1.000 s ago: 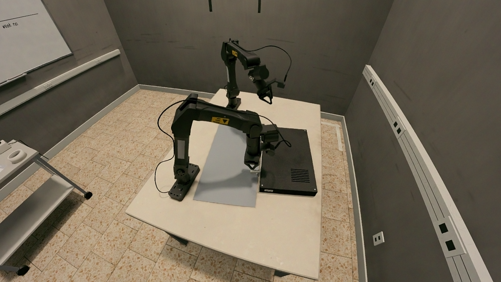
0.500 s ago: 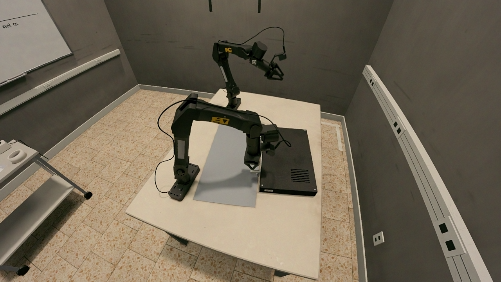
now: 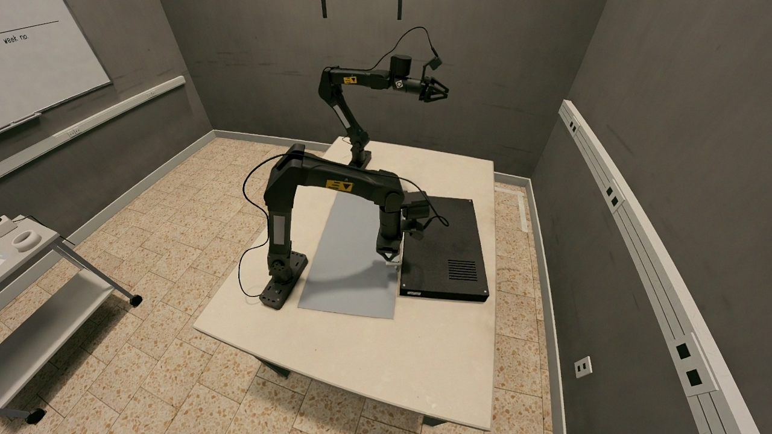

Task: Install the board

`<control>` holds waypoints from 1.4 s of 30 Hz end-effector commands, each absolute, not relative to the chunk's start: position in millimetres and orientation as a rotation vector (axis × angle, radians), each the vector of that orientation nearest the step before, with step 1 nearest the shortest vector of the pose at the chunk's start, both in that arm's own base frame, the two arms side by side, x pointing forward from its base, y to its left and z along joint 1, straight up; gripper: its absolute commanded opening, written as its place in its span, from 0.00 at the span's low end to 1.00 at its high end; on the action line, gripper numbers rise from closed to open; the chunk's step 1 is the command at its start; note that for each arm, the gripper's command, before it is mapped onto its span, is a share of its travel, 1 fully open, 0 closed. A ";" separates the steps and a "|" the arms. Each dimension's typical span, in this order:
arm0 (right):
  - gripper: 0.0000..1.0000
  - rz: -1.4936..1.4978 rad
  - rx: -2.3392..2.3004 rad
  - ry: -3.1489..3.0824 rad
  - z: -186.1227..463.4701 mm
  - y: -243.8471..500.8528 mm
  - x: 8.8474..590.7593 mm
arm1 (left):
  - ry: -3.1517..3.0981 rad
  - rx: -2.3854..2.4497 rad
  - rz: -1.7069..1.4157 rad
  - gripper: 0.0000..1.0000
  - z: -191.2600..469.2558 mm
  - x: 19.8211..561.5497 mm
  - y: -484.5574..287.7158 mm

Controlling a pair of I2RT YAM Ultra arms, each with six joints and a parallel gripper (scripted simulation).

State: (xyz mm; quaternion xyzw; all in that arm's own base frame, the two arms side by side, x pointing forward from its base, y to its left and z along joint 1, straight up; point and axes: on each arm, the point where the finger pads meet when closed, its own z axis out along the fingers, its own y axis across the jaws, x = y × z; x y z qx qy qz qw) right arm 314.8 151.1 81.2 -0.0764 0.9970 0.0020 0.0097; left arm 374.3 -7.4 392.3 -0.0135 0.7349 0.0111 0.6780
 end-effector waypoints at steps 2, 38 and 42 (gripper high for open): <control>0.64 -0.002 -0.233 3.116 85.3 148.5 313.4 | 1.563 0.022 -0.010 0.64 407.0 383.2 -4.8; 1.00 0.259 -0.451 2.591 91.5 145.8 307.0 | 1.573 0.001 0.006 0.64 405.5 382.5 2.2; 1.00 0.259 -0.451 2.591 91.5 145.8 307.0 | 1.573 0.001 0.006 0.64 405.5 382.5 2.2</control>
